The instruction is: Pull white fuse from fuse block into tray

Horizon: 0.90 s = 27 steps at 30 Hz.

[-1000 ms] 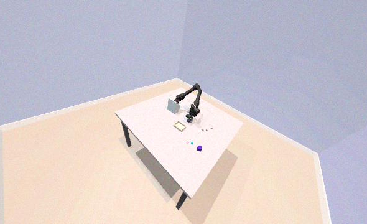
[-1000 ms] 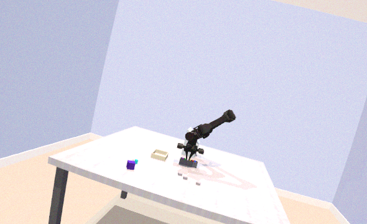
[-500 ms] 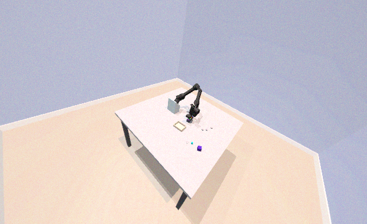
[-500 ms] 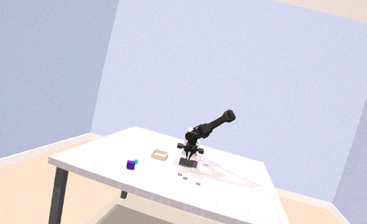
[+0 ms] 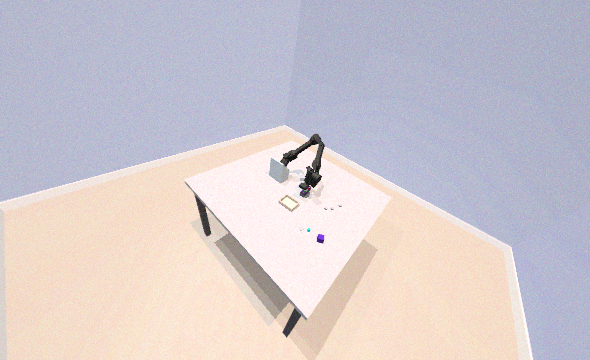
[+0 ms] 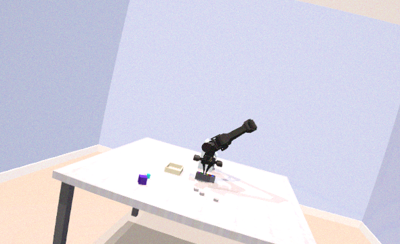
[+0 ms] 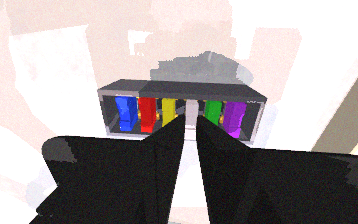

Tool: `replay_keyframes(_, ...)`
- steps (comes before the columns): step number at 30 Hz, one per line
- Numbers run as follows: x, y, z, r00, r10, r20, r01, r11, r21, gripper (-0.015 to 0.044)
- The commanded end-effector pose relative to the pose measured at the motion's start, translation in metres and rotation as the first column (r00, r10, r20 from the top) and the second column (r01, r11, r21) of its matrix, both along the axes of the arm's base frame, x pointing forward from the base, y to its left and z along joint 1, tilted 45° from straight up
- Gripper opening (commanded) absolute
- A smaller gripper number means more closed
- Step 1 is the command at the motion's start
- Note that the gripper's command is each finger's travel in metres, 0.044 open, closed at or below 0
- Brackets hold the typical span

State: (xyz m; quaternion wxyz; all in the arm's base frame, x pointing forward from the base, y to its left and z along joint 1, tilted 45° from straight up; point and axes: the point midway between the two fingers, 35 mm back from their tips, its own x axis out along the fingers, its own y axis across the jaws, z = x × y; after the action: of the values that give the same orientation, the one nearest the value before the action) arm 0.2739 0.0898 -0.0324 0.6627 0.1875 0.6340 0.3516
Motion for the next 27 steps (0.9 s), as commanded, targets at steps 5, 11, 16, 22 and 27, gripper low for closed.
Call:
replay_keyframes(5,0.0006,-0.0035,0.0031,1.0,0.003,0.003,-0.003,1.0,-0.002,0.0)
replay_keyframes(11,0.0009,-0.0056,0.0051,1.0,0.002,0.003,-0.002,1.0,-0.002,0.0)
replay_keyframes(16,0.001,-0.0073,0.0068,1.0,0.002,0.003,-0.002,1.0,-0.002,0.0)
replay_keyframes(22,0.0012,-0.0094,0.0089,1.0,0.002,0.002,-0.002,1.0,-0.002,0.0)
replay_keyframes(27,0.0013,-0.0112,0.0106,1.0,0.002,0.002,-0.002,1.0,-0.002,0.0)
